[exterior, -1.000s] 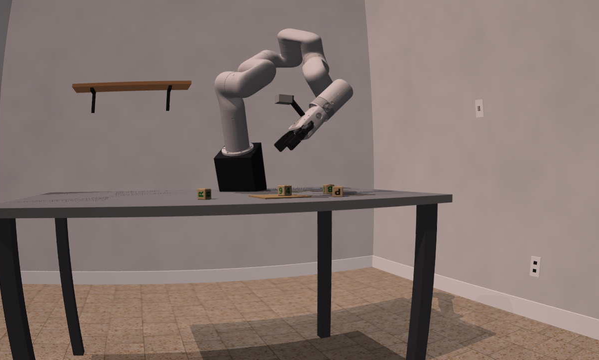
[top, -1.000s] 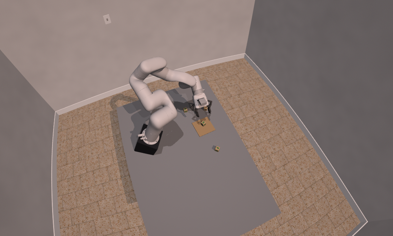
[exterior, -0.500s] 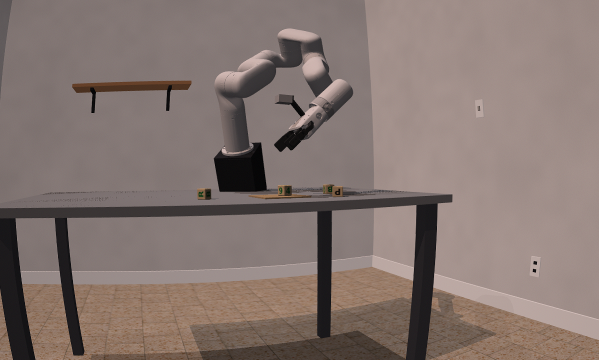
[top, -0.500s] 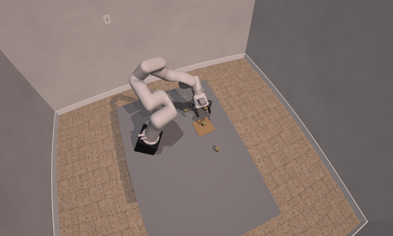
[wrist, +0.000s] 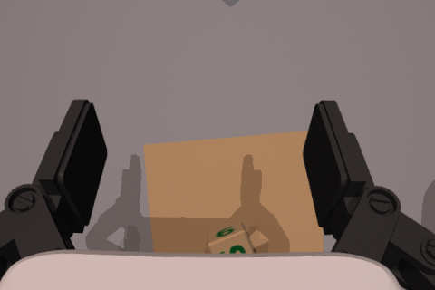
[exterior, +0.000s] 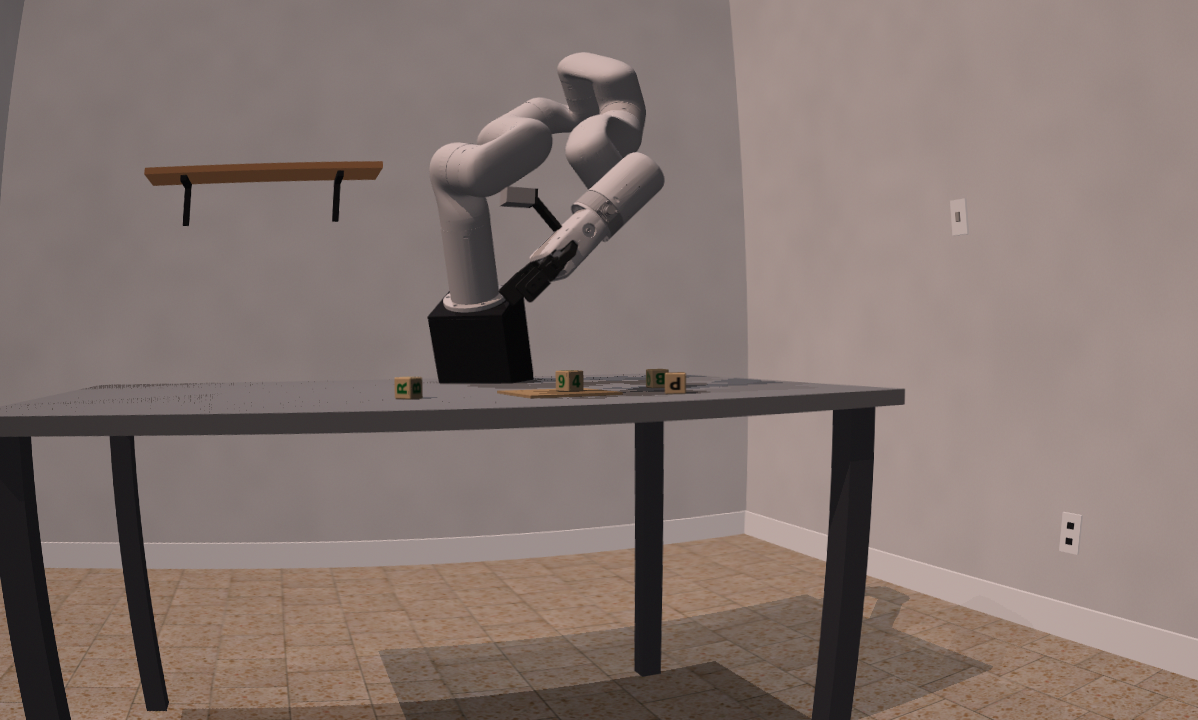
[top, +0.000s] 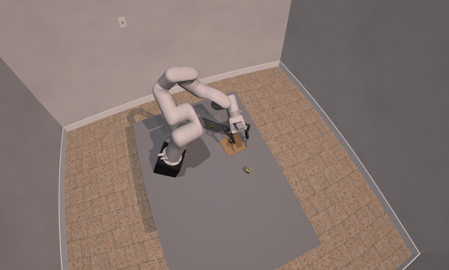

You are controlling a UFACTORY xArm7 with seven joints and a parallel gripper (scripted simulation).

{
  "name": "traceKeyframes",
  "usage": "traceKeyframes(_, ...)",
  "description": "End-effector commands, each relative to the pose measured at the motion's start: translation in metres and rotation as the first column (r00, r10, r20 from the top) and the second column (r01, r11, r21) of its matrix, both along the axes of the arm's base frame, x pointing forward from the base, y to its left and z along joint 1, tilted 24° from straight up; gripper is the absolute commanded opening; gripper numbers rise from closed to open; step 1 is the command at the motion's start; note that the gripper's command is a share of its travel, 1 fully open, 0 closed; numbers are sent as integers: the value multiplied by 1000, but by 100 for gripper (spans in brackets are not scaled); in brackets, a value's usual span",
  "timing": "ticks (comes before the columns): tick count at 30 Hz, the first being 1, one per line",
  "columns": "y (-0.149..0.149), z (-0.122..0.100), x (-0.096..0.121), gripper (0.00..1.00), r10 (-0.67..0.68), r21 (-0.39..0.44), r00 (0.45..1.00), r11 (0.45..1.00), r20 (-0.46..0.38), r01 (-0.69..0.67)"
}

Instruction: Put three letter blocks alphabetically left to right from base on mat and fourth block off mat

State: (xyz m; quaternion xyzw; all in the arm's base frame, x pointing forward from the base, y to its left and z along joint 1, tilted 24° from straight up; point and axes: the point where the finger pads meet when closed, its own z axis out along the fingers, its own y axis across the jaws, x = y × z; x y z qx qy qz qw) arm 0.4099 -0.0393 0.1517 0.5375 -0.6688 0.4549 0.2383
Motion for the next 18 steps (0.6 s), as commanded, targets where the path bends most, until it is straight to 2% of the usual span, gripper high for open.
traceKeyframes(1,-55,12,7,100,12,10,1000,1000,5,-12)
traceKeyframes(2,-55,12,7,100,12,10,1000,1000,5,-12)
traceKeyframes(4,-84,18,3,100,12,7,1000,1000,5,-12)
traceKeyframes(7,-84,18,3,100,12,7,1000,1000,5,-12)
traceKeyframes(9,-128,28,-10,100,10,-2,1000,1000,4,-10)
traceKeyframes(11,-129,28,-10,100,10,-2,1000,1000,4,-10)
traceKeyframes(12,-143,31,-16,100,9,-6,1000,1000,4,-9)
traceKeyframes(15,-155,33,-21,100,8,-10,1000,1000,3,-8)
traceKeyframes(18,-156,34,-21,100,8,-10,1000,1000,3,-8)
